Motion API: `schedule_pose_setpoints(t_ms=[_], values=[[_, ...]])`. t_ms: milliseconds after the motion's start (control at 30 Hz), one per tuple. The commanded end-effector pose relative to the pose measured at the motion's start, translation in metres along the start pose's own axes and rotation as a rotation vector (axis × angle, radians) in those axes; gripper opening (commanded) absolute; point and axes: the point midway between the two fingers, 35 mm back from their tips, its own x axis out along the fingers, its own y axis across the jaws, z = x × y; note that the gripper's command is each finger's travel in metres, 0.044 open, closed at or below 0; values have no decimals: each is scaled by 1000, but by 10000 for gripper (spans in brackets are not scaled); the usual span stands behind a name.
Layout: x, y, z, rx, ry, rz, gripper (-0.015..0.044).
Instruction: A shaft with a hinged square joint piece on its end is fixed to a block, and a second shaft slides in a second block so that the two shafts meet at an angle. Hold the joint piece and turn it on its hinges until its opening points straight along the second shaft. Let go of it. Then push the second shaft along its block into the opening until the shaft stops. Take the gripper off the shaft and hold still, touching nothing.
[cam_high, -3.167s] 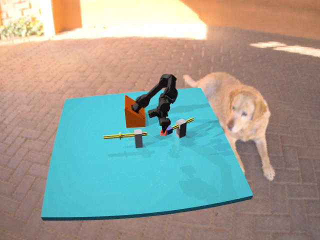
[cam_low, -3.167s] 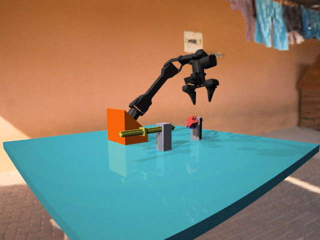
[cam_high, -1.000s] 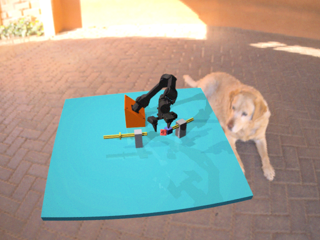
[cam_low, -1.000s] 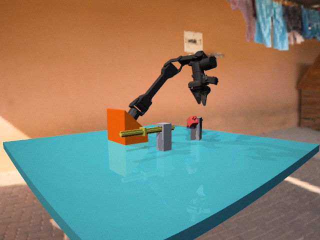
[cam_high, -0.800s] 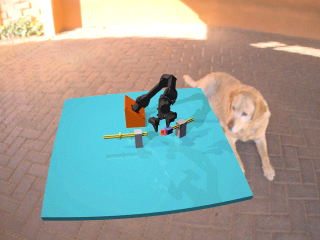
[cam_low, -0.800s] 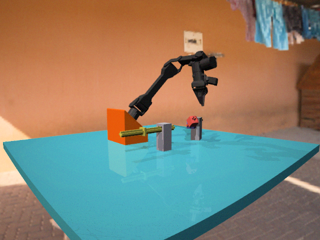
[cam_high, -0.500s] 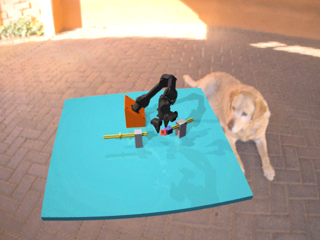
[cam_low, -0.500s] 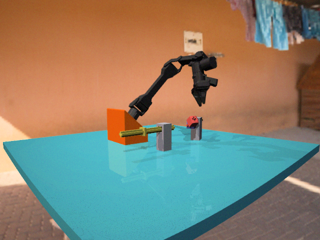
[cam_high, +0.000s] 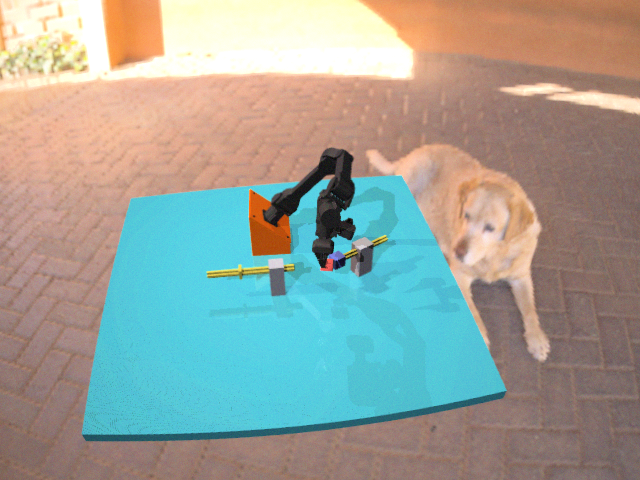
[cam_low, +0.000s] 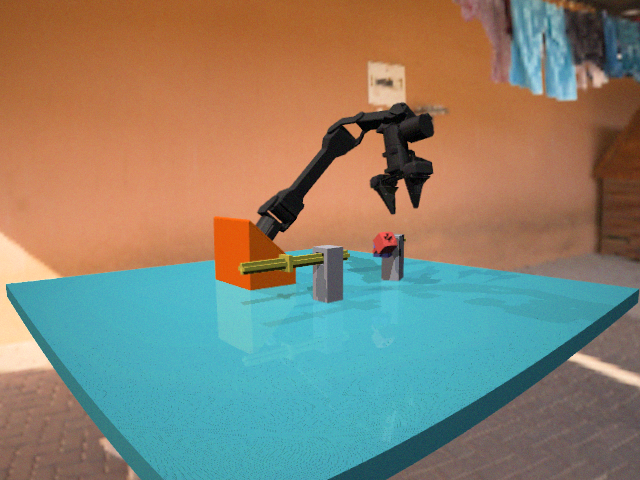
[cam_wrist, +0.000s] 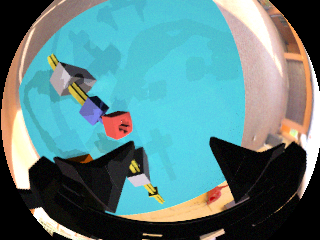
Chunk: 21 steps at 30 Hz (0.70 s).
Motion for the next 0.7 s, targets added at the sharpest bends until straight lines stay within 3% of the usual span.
schedule_pose_setpoints(t_ms=[0, 667], values=[[0, 0, 1, -113, -5, 0, 440], [3, 1, 1, -713, -7, -3, 440]])
